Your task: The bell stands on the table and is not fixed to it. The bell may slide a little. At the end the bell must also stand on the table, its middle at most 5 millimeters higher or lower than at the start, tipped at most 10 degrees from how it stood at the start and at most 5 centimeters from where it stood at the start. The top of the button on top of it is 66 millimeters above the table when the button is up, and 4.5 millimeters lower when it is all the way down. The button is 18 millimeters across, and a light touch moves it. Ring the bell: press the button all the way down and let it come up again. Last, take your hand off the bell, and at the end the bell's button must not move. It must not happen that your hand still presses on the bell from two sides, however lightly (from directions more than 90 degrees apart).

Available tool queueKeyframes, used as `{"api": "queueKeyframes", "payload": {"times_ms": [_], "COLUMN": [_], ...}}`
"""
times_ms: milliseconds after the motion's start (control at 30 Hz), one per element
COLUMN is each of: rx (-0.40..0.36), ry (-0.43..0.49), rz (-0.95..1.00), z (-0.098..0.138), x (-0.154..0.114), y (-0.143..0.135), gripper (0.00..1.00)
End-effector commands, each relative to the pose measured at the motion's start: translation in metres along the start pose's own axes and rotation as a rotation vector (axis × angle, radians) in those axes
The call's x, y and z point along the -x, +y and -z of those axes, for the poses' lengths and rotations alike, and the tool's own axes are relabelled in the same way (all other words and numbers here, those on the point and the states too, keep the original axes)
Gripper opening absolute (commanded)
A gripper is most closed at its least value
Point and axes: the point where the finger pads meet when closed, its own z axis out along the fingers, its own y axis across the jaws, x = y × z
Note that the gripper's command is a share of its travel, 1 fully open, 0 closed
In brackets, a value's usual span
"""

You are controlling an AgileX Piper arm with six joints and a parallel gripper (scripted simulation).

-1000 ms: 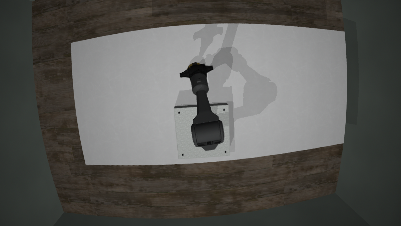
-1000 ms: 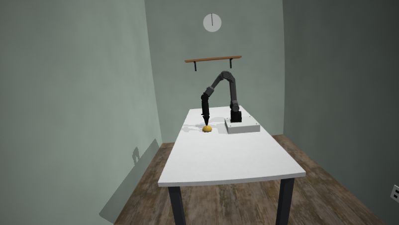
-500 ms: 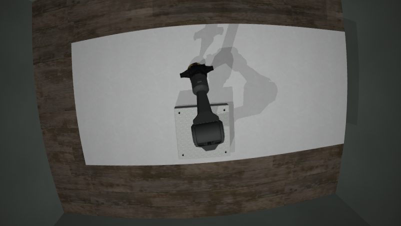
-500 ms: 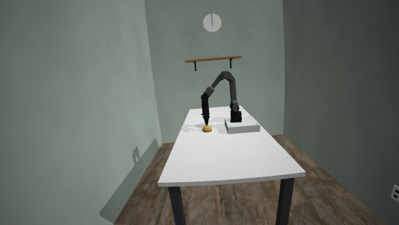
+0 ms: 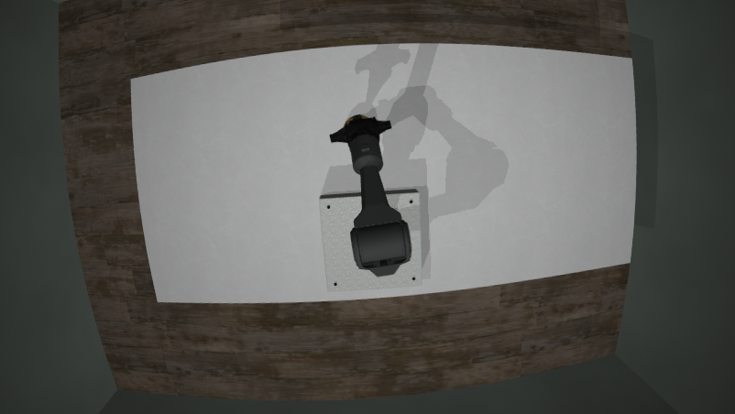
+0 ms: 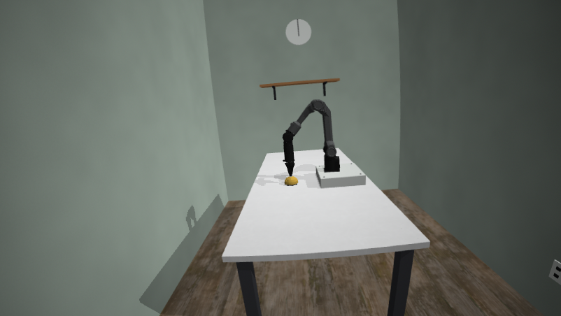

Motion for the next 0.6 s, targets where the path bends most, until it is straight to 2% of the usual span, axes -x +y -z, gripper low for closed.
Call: {"api": "queueKeyframes", "payload": {"times_ms": [0,567], "rx": [0.001,0.001], "ry": [0.004,-0.003], "rz": [0.001,0.001], "z": [-0.0022,0.0040], "x": [-0.0009,0.0007], "y": [0.0005,0.0004], "gripper": [0.00,0.00]}}
